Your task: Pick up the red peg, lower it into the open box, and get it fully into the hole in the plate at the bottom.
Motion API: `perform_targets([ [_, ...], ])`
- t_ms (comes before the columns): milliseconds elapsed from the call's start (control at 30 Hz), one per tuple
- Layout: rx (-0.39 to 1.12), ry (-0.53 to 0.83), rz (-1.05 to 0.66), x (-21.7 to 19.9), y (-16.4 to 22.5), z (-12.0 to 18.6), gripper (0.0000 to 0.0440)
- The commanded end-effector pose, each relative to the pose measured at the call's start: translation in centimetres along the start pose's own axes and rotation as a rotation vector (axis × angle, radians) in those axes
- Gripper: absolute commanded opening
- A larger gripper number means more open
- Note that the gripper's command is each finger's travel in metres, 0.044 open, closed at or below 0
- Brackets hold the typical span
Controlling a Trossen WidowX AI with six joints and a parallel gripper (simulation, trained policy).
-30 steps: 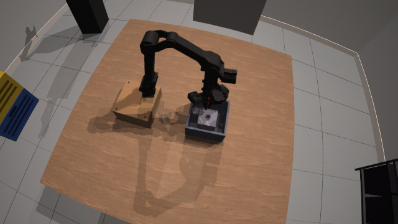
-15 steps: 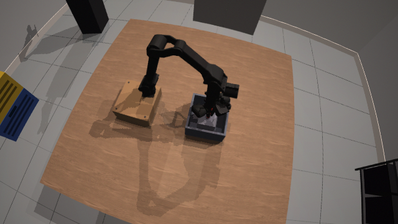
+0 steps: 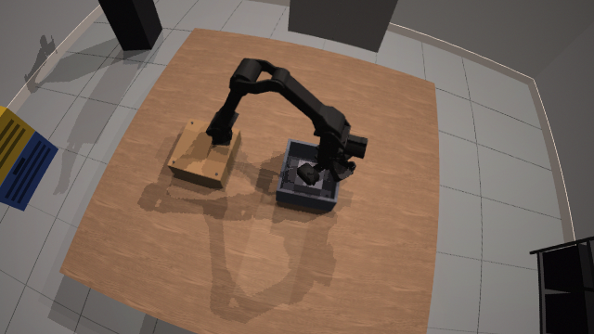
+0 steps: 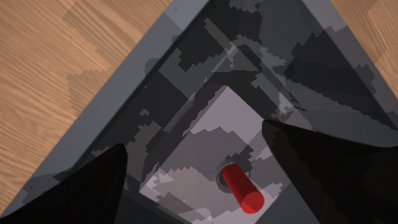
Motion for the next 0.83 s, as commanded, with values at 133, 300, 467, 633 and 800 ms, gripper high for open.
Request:
perform_targets([
  [133, 0.007, -0.114, 0.025, 3.4, -2.3, 2.1, 0.044],
  [300, 0.0, -0.173, 0.038, 5.2, -3.2, 3.2, 0.044],
  [467, -0.001, -0.177, 0.039, 5.3, -3.2, 3.3, 0.044],
  [633, -0.002, -0.178, 0.04, 5.4, -3.3, 3.3, 0.044],
  [800, -0.002, -0.178, 0.04, 5.4, -3.3, 3.3, 0.044],
])
Point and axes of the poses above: the point midway between the two fingers, 35 mm back from their tips, its own z axis back along the fingers, its own x axis across the jaws, y = z × x, the point moved 1 cm from there along z, back along the fingers, and after that the axes turned 10 degrees about -z, right-handed, at the moved point
